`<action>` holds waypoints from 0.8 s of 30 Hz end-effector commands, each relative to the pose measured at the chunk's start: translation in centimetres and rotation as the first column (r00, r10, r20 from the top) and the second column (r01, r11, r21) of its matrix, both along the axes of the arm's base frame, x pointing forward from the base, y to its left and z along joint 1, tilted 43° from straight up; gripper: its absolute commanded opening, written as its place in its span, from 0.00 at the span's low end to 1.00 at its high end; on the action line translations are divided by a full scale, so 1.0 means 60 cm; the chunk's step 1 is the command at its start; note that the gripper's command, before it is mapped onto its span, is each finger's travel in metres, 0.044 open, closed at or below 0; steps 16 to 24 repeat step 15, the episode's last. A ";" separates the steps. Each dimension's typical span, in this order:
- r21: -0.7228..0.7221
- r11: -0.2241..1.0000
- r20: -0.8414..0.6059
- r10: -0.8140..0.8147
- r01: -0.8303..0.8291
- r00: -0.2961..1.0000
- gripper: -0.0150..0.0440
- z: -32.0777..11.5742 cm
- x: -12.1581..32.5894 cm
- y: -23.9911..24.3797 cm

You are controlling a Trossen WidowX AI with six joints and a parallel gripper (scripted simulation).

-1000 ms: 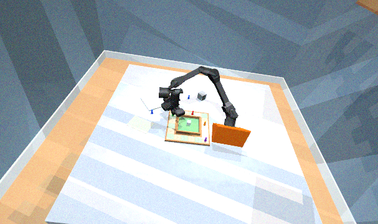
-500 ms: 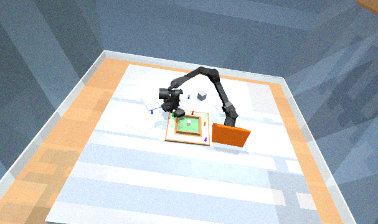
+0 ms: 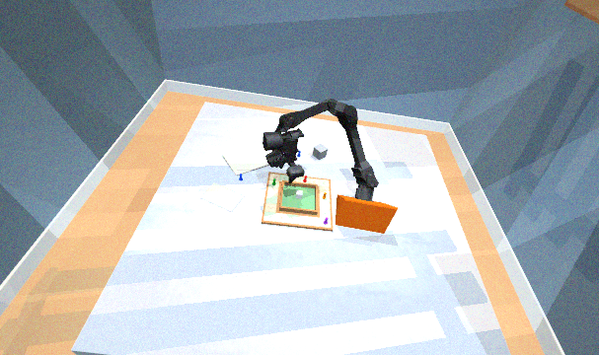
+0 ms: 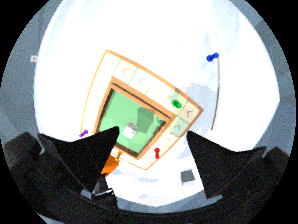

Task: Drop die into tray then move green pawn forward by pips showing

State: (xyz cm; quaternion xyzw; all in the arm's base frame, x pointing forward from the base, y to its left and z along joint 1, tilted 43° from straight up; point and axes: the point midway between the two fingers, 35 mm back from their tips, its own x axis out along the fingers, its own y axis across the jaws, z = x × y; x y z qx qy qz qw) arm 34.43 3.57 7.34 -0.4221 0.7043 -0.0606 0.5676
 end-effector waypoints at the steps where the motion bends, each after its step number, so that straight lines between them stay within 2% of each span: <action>1: 0.023 0.992 0.111 -0.123 0.121 0.986 1.00 0.013 -0.097 0.063; 9: 0.038 0.945 0.282 -0.322 0.325 0.904 1.00 0.027 -0.253 0.094; 10: 0.030 0.982 0.174 -0.190 0.187 0.966 1.00 0.018 -0.154 0.086; 24: 0.030 0.982 0.174 -0.190 0.187 0.966 1.00 0.018 -0.154 0.086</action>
